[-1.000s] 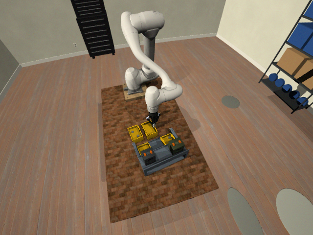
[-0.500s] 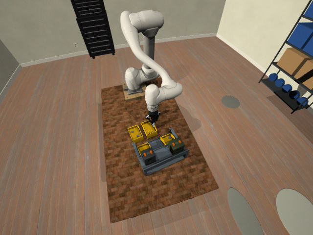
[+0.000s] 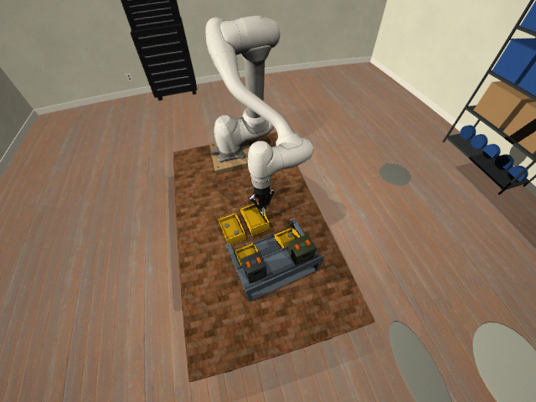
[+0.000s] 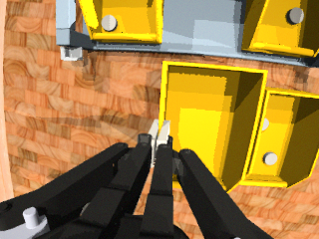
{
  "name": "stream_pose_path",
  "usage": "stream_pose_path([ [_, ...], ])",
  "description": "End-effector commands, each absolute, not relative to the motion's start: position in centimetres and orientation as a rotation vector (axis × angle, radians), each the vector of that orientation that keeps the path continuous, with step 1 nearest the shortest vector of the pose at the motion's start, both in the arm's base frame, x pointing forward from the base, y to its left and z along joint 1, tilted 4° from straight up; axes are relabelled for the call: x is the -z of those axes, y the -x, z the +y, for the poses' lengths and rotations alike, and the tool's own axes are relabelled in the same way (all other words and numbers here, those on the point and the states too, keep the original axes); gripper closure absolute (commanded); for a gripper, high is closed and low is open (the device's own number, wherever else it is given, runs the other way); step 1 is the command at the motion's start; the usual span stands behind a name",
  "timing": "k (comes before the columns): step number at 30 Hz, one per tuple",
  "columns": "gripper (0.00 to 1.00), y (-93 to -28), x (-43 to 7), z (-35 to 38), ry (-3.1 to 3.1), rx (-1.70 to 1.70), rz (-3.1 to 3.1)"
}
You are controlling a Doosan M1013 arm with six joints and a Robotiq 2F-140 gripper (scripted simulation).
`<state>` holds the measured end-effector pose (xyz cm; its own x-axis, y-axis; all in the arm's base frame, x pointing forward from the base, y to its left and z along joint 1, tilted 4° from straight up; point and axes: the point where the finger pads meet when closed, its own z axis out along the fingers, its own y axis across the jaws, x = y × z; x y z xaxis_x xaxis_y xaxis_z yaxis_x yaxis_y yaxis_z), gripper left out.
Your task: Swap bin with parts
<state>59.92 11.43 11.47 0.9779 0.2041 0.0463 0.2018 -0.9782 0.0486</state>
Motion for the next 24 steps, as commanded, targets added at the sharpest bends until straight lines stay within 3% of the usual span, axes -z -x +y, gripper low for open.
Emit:
stream_pose_path([
  [1, 0.90, -60.2, -12.3, 11.7, -3.081, -0.087, 0.322],
  [24, 0.90, -60.1, -14.0, 11.7, -3.081, -0.087, 0.322],
])
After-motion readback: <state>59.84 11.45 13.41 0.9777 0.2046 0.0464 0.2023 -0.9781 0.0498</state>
